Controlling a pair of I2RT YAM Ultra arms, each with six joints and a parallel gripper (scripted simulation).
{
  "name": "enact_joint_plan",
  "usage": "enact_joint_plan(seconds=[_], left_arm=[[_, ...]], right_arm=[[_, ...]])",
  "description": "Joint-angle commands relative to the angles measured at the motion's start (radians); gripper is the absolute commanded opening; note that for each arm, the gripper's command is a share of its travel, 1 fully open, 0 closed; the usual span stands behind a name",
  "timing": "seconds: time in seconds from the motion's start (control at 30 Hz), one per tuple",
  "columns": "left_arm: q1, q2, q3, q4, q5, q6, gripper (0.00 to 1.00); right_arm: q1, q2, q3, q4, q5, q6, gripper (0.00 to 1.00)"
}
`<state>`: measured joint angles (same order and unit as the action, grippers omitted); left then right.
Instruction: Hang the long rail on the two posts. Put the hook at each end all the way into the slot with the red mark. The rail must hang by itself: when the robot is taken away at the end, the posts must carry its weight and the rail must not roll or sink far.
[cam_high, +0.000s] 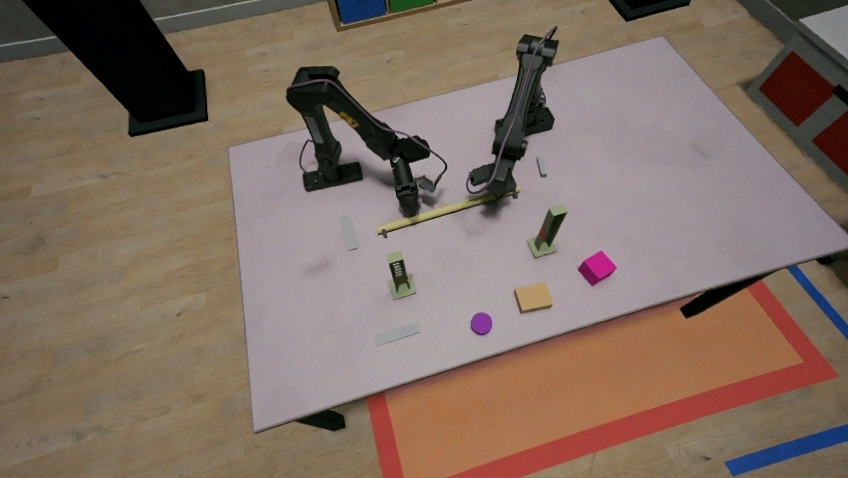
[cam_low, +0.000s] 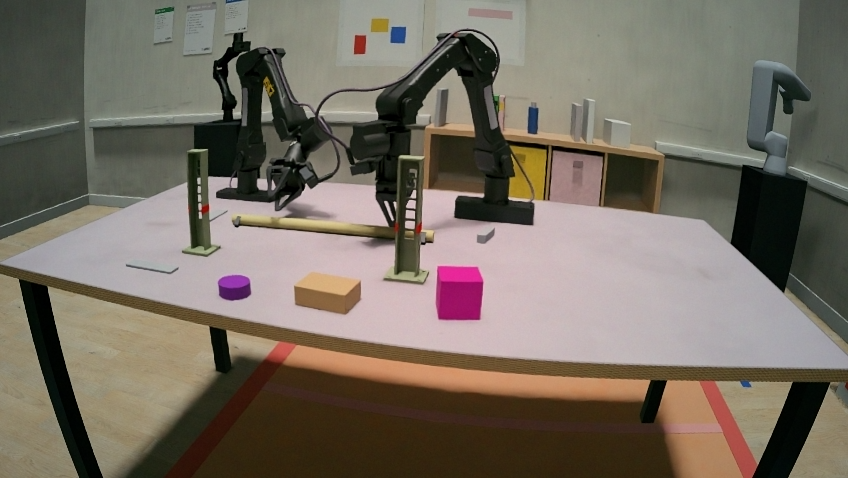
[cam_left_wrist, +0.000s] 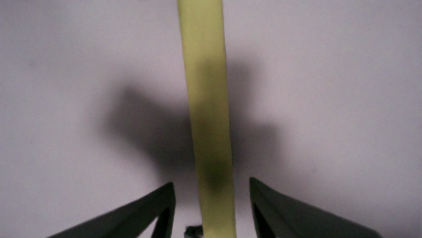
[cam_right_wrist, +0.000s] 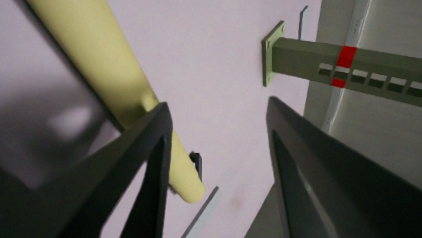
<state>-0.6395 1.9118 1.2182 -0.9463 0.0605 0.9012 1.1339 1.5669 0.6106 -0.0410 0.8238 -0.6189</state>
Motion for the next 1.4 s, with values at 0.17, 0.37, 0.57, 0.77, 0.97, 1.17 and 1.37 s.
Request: enact_joint_plan(seconds=[0.17,0.37,0.57,0.77,0.97,1.17,1.37], left_arm=[[-0.012,0.035,-0.042,0.062,0.015,-0.011,0.48],[-0.013,0.045,-0.055,0.086,0.015,-0.012,0.48],[-0.014,0.053,-0.065,0.104,0.015,-0.013,0.48],[-0.014,0.054,-0.061,0.105,0.015,-0.013,0.48],[-0.014,0.054,-0.061,0.092,0.015,-0.013,0.48],[-0.008,0.045,-0.053,0.093,0.007,-0.006,0.48],[-0.008,0.045,-0.053,0.093,0.007,-0.006,0.48]], right_arm=[[-0.007,-0.007,0.033,-0.005,0.004,-0.004,0.48],[-0.007,-0.007,0.033,-0.005,0.004,-0.004,0.48],[-0.007,-0.007,0.033,-0.005,0.004,-0.004,0.48],[-0.015,-0.003,0.044,-0.038,-0.022,-0.026,0.48],[-0.077,0.031,0.106,-0.177,-0.150,-0.111,0.48],[-0.218,0.082,0.282,-0.408,-0.393,-0.203,0.48],[-0.291,0.120,0.399,-0.562,-0.527,-0.249,0.48]])
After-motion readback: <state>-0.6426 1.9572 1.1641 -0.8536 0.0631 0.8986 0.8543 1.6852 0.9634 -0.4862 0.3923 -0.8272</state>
